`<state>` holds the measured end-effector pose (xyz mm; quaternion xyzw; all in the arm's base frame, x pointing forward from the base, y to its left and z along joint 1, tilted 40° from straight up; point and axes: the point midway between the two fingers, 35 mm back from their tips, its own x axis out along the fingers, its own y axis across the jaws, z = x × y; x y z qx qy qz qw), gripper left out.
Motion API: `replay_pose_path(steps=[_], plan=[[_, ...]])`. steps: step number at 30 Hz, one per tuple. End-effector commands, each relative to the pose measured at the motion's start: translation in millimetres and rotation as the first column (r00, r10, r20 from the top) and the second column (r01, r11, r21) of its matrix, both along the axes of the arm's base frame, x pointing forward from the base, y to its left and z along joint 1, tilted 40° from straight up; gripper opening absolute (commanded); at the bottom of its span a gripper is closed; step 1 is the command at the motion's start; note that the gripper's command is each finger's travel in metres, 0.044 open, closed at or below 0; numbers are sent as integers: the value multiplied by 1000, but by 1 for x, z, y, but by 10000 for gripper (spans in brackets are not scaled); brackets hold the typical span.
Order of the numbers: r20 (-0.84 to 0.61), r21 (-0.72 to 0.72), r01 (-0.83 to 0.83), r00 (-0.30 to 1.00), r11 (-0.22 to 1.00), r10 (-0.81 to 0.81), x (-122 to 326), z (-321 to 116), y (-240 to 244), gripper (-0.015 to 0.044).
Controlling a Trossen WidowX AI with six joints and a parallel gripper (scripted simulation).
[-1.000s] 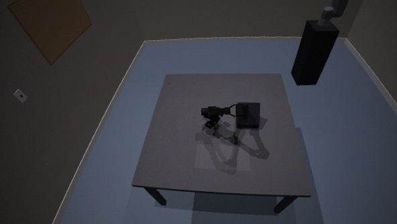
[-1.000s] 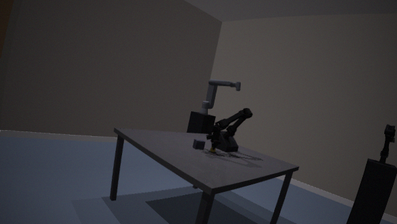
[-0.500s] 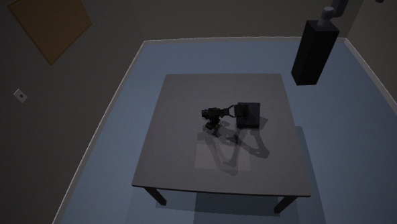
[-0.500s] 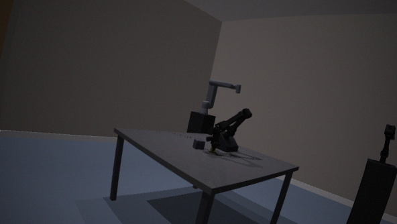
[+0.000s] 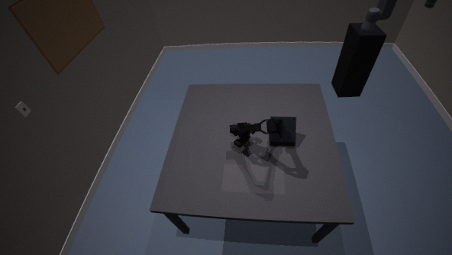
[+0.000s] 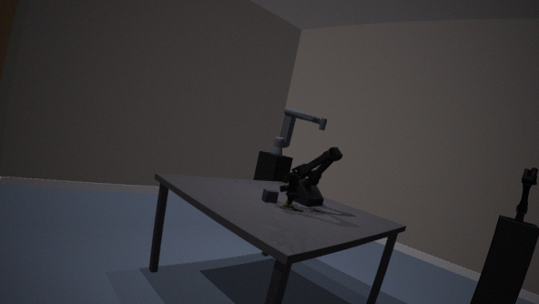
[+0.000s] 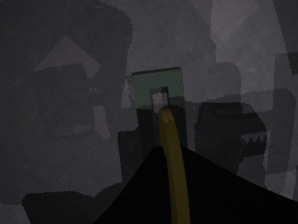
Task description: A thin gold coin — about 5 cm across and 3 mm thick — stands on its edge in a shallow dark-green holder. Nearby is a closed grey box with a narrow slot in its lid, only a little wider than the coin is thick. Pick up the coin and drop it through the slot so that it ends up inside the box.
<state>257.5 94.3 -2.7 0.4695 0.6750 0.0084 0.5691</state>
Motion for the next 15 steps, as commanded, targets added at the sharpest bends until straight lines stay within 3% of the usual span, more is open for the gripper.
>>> replay_pose_path(steps=[1, 15], plan=[[-20, -2, 44, 999, 999, -44, -2, 2, -6, 0], [-15, -9, 32, 999, 999, -32, 0, 24, -27, 0]])
